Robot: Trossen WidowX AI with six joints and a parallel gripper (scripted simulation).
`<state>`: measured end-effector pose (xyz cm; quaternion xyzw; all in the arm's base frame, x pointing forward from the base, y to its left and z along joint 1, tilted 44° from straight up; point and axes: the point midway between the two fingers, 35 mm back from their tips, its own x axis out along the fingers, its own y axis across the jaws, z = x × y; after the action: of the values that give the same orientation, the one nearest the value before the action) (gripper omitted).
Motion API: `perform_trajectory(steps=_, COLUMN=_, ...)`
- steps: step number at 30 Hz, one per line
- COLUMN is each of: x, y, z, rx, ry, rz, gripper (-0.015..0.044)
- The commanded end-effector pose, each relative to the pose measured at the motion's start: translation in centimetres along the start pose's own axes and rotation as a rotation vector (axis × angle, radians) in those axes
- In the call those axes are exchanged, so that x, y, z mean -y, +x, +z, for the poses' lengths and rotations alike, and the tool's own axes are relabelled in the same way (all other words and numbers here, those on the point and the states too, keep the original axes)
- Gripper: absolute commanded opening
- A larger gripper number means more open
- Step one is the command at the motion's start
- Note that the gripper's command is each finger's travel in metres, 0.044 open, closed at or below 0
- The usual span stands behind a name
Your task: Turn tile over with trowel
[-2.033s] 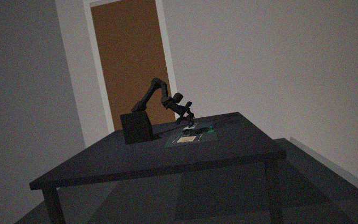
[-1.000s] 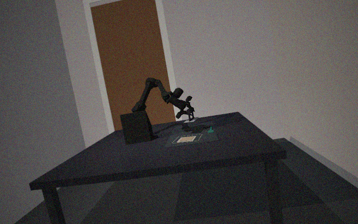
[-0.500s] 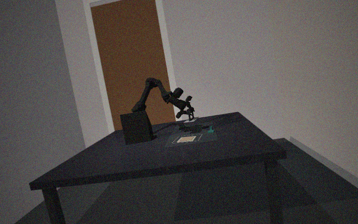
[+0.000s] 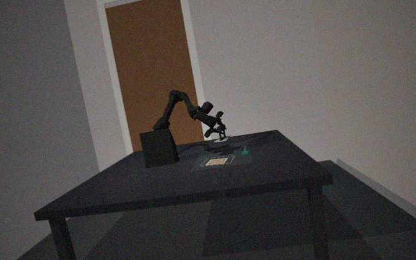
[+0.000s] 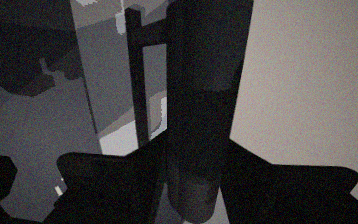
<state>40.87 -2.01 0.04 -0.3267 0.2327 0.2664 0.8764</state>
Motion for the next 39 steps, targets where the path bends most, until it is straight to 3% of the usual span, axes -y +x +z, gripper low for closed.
perform_trajectory(steps=1, x=0.8, y=0.2, z=-0.9, rx=-0.01, ry=0.026, rz=-0.01, gripper=0.0)
perform_trajectory(steps=39, x=4.1, y=2.9, z=-17.7, rx=-0.111, ry=0.024, rz=0.041, gripper=0.0)
